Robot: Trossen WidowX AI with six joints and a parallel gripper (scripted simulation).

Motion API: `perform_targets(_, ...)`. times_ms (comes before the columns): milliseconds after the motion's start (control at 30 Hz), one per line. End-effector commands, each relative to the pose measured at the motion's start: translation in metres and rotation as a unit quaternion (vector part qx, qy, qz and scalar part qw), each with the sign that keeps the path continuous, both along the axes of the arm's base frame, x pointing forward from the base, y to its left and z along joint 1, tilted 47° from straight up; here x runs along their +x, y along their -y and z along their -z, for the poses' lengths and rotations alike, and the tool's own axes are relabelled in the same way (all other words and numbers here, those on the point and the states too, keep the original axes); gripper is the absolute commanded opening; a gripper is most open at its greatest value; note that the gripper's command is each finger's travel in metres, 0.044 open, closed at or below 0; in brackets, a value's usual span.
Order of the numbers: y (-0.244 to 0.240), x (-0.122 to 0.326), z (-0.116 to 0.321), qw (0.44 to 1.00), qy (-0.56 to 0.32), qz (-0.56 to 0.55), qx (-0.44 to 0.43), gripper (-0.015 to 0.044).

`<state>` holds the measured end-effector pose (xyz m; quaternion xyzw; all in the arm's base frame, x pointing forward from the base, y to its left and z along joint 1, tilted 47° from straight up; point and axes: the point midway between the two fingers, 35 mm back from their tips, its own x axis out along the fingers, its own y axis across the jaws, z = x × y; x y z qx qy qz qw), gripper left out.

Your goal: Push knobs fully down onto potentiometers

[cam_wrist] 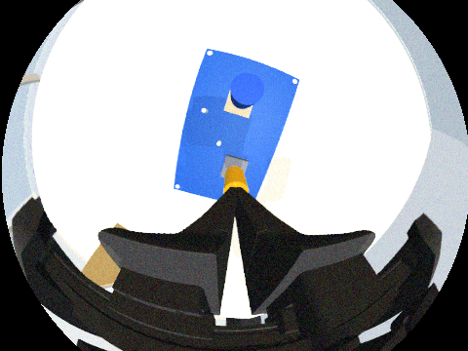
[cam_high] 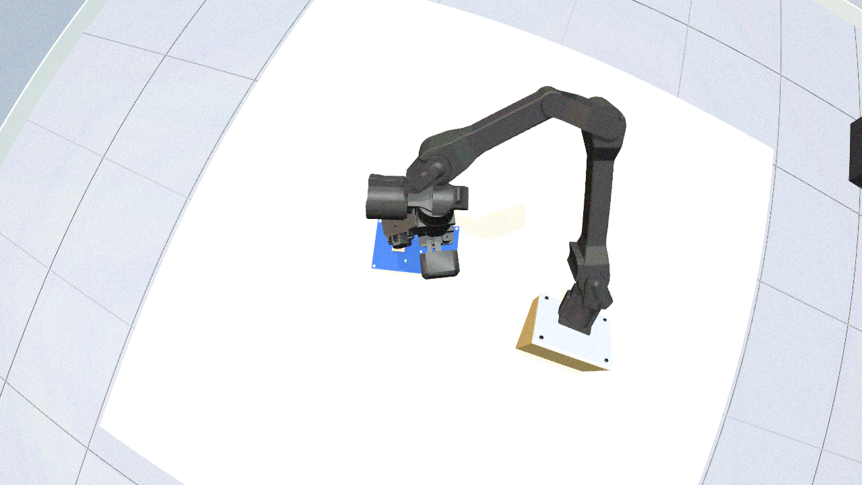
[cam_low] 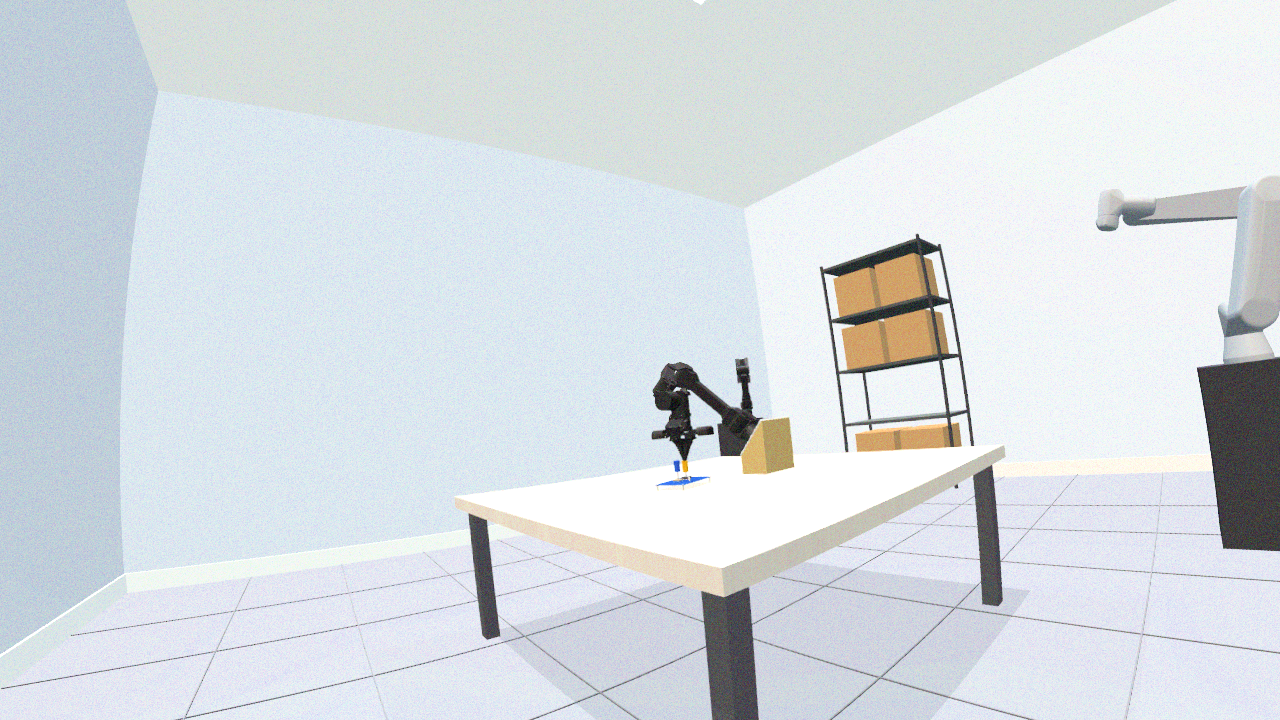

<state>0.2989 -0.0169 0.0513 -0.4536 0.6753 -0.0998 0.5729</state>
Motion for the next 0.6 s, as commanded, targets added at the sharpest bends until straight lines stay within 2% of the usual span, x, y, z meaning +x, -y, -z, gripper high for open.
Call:
perform_targets(0,0.0081,0.0017,0.0045,1.0,0.001,0.01,-0.002,0.0)
perform_targets(567,0.0112,0.0019,0.0073,1.0,0.001,0.01,-0.002,0.0)
